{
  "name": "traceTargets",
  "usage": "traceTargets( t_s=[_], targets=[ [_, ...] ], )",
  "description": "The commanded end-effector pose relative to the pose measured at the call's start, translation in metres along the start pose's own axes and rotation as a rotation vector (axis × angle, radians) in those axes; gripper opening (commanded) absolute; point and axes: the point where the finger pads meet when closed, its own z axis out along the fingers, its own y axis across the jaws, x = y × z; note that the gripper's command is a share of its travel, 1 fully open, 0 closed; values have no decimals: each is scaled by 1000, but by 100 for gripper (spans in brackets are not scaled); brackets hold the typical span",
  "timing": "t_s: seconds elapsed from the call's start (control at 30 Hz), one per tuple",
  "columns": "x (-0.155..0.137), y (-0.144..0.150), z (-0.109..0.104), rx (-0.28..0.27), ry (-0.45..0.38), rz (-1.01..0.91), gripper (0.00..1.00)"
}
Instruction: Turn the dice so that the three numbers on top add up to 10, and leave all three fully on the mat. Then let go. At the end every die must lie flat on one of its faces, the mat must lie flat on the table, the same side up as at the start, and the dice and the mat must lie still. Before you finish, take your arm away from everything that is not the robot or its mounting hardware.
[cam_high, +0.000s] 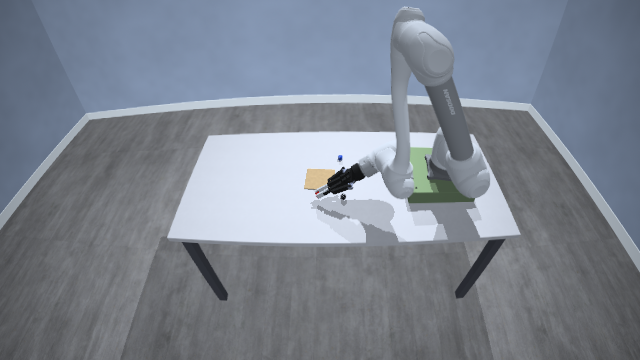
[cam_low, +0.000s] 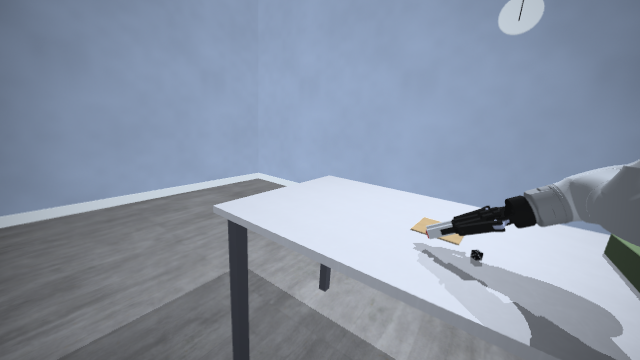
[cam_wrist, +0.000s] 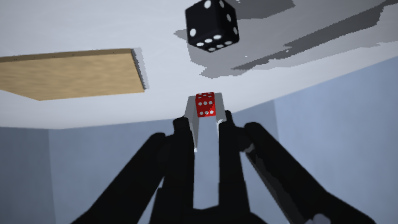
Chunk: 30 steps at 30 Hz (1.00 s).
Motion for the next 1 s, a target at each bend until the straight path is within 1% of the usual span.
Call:
traceTargets(
  t_s=[0.0, 0.97],
  targets=[
    [8, 0, 4, 0, -1, 0, 9],
    [10, 0, 6, 0, -1, 0, 9]
  ],
)
